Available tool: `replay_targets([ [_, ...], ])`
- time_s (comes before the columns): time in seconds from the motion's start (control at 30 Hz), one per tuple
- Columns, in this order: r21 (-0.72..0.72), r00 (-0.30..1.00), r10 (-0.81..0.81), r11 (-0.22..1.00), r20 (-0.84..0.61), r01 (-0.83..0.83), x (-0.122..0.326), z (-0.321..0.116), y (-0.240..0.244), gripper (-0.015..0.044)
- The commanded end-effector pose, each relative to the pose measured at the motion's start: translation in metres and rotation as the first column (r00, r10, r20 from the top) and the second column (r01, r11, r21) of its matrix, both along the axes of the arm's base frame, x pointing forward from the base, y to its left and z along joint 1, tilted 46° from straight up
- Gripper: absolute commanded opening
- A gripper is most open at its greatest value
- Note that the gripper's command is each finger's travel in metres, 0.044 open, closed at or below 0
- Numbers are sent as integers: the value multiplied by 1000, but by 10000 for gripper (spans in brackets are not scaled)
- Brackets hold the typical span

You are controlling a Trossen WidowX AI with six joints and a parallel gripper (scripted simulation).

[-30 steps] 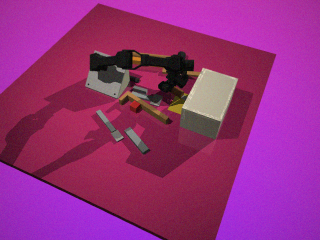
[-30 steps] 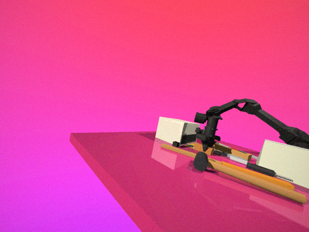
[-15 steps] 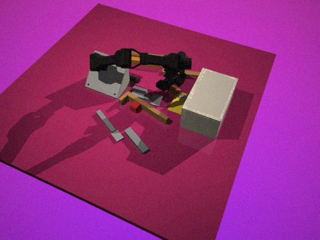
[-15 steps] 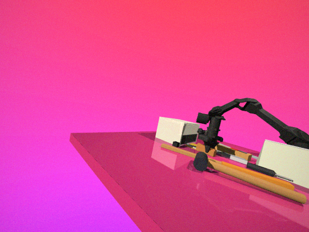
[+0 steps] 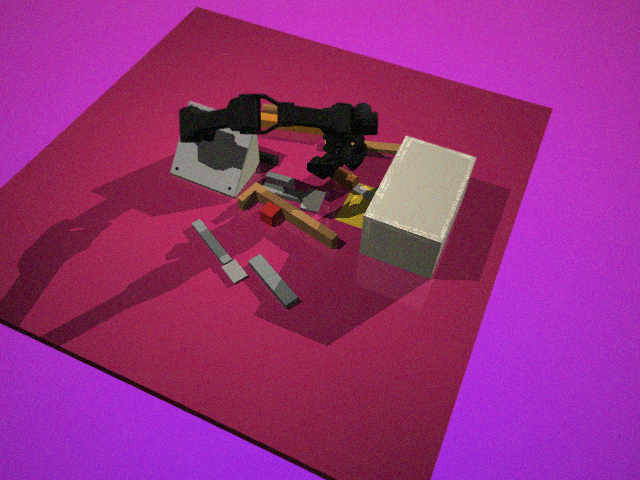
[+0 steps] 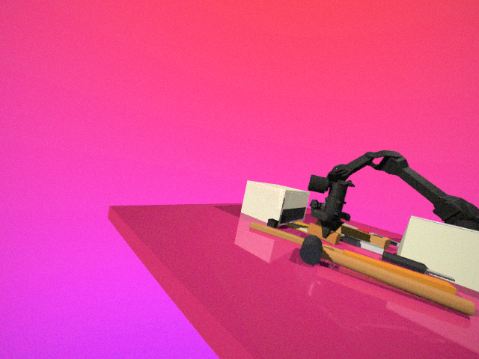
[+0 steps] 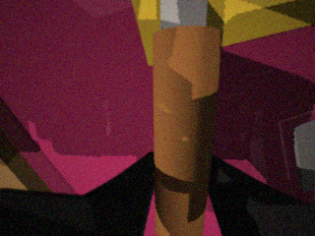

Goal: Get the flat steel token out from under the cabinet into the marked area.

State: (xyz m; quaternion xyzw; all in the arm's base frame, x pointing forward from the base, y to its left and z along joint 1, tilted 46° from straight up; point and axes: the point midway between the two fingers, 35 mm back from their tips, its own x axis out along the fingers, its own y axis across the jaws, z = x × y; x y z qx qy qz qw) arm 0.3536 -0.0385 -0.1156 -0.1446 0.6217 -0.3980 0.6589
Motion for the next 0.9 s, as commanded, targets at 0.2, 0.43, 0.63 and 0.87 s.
replay_targets([
  [0.2,0,1000,-3,1000,-4,3,-15,-4,4,0],
  [0.43,0,1000,-3,1000,-5,3,-23,-6,7,0],
  [0.63,0,1000,-3,1000,-5,3,-30,-7,10,0],
  [0.87,1,1000,-3,1000,-5,3,-39,-10,13,0],
])
